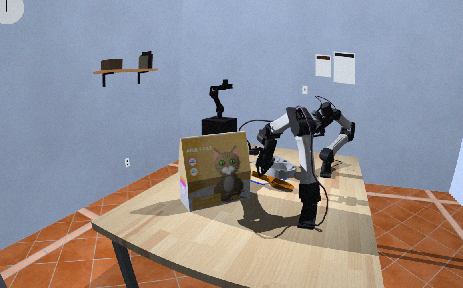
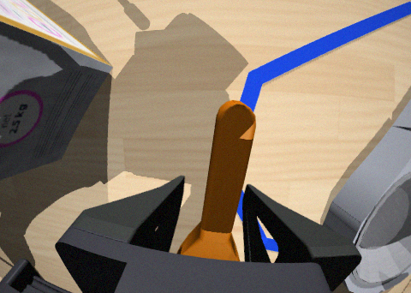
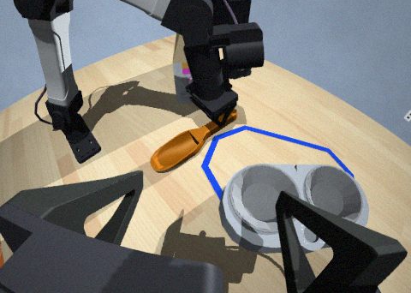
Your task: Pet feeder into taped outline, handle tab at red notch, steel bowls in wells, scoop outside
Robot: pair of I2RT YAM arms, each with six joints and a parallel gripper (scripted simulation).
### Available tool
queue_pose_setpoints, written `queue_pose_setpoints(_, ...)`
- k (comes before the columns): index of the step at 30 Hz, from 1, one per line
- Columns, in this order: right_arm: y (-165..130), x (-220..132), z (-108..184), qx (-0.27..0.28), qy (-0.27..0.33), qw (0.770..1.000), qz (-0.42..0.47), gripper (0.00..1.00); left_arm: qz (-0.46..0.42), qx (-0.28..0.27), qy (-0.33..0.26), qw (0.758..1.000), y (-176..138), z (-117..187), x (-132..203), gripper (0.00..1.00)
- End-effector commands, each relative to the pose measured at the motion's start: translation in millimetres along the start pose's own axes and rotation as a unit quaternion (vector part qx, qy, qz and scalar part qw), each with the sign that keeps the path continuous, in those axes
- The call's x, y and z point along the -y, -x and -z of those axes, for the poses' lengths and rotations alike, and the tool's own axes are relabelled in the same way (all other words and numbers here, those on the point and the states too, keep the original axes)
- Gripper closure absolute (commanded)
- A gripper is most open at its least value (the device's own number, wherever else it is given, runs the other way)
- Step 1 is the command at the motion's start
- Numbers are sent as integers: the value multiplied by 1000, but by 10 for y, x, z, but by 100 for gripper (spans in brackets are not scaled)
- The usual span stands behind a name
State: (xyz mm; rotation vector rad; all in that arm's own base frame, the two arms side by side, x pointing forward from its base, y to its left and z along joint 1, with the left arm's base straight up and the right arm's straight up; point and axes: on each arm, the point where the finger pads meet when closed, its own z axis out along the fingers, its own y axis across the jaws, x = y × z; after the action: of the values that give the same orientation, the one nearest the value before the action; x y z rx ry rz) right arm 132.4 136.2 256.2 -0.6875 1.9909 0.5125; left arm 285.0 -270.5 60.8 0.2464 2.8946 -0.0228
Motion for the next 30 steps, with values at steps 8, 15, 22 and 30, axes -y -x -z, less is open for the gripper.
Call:
queue_pose_setpoints(8, 177, -25, -5, 32, 2, 999, -10, 0, -3, 7, 3, 1000, 39, -232, 7, 64)
queue_pose_setpoints(15, 177, -25, -5, 32, 2, 999, -10, 0, -2, 7, 2, 1000, 40, -231, 11, 67)
queue_pose_setpoints(22, 177, -25, -5, 32, 2, 999, -10, 0, 0, 16, -4, 1000, 53, -150, 31, 74)
queue_pose_setpoints(30, 177, -25, -5, 32, 2, 999, -10, 0, 4, 26, -12, 1000, 137, 124, 52, 82)
